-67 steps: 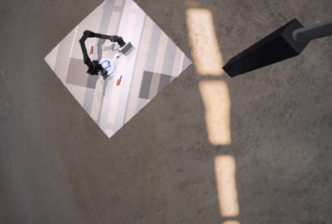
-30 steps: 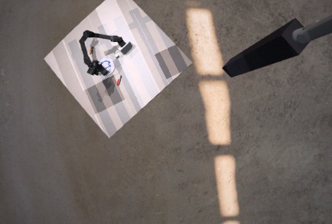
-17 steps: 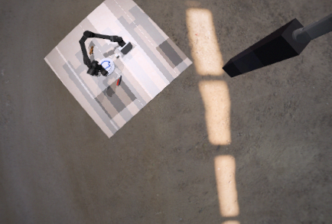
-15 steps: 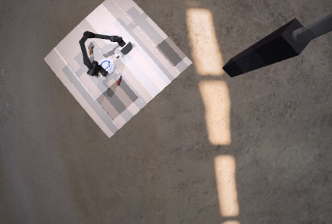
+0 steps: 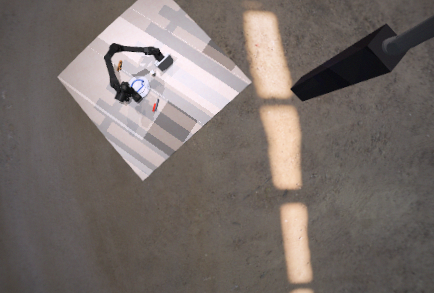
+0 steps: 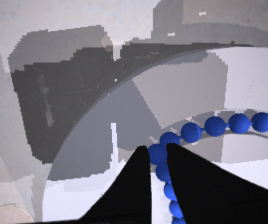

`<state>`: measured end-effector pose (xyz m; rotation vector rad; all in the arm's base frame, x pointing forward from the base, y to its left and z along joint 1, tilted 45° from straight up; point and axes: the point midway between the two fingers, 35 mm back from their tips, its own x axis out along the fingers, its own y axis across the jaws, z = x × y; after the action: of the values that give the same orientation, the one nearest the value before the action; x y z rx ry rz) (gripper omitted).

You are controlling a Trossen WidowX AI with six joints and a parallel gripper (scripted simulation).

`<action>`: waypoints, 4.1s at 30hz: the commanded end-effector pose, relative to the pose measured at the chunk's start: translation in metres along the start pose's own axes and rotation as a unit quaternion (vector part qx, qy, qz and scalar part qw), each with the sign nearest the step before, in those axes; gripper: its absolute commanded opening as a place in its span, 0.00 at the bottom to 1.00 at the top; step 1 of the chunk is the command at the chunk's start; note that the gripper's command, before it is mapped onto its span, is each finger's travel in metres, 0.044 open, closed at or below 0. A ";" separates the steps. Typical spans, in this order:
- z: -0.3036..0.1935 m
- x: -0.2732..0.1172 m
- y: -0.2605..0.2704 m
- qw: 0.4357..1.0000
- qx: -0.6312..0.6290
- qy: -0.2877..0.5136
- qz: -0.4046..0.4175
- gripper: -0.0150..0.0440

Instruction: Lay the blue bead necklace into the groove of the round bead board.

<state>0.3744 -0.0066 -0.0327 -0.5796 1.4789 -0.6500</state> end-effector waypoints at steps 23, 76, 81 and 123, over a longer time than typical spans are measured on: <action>0.000 -0.005 0.000 1.000 -0.002 0.000 0.000 1.00; -0.010 -0.006 -0.003 0.984 -0.178 0.000 0.000 0.46; -0.011 0.002 -0.004 0.984 -0.179 0.000 0.000 0.46; -0.011 -0.004 -0.004 0.984 -0.178 0.001 0.000 0.25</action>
<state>0.3631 -0.0093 -0.0303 -0.8484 1.6129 -0.3854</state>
